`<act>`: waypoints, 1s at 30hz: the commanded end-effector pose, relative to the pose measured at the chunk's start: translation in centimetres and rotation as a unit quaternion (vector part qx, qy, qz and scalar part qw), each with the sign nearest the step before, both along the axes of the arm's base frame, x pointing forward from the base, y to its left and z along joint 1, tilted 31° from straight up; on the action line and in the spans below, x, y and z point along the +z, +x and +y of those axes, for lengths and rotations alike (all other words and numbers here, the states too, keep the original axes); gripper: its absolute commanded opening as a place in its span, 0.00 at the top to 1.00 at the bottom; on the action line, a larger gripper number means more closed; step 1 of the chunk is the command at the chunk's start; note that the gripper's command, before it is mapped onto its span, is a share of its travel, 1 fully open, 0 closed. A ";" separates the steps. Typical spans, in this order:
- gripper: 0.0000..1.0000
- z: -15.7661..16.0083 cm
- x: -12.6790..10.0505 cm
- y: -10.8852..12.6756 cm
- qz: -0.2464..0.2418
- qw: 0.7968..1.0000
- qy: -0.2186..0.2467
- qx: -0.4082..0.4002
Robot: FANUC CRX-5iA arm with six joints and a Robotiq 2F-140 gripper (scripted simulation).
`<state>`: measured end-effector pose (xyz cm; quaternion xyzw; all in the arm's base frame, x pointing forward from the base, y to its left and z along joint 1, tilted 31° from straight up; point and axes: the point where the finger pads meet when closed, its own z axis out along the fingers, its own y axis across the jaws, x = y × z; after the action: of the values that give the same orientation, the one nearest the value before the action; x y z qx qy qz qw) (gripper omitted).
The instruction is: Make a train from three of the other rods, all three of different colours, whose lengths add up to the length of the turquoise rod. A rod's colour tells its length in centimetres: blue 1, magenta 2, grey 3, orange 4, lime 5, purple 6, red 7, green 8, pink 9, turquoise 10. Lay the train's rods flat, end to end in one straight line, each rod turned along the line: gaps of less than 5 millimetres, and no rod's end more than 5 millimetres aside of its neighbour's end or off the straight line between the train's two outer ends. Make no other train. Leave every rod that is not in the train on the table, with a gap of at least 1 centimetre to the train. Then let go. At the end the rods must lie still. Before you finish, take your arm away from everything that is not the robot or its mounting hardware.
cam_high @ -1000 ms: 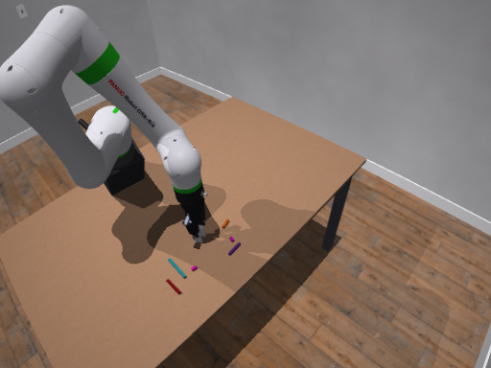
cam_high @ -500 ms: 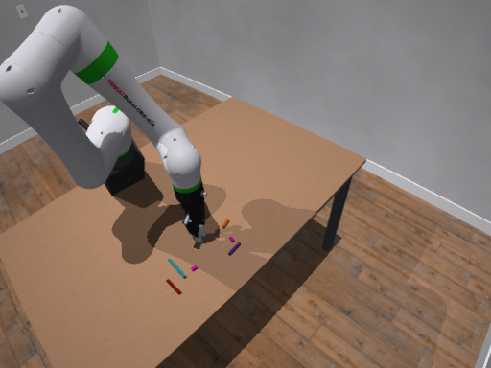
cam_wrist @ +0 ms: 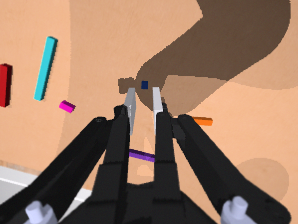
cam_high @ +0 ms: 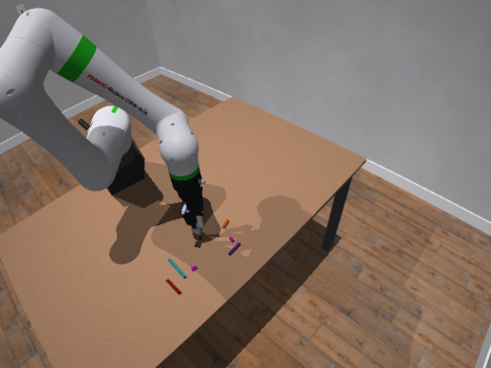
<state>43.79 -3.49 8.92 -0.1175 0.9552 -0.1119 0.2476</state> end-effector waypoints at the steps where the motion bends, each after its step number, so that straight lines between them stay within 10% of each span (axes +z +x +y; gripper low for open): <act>1: 0.85 0.3 1.7 -1.0 0.002 1.000 0.000 0.000; 10: 0.85 0.5 3.1 -1.8 0.002 1.000 0.000 0.000; 11: 0.00 0.5 3.1 -1.8 0.002 1.000 0.000 0.000; 30: 0.00 0.5 3.1 -1.8 0.002 1.000 0.000 0.000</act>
<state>41.95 -2.96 12.01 -0.1175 0.9558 -0.1120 0.2452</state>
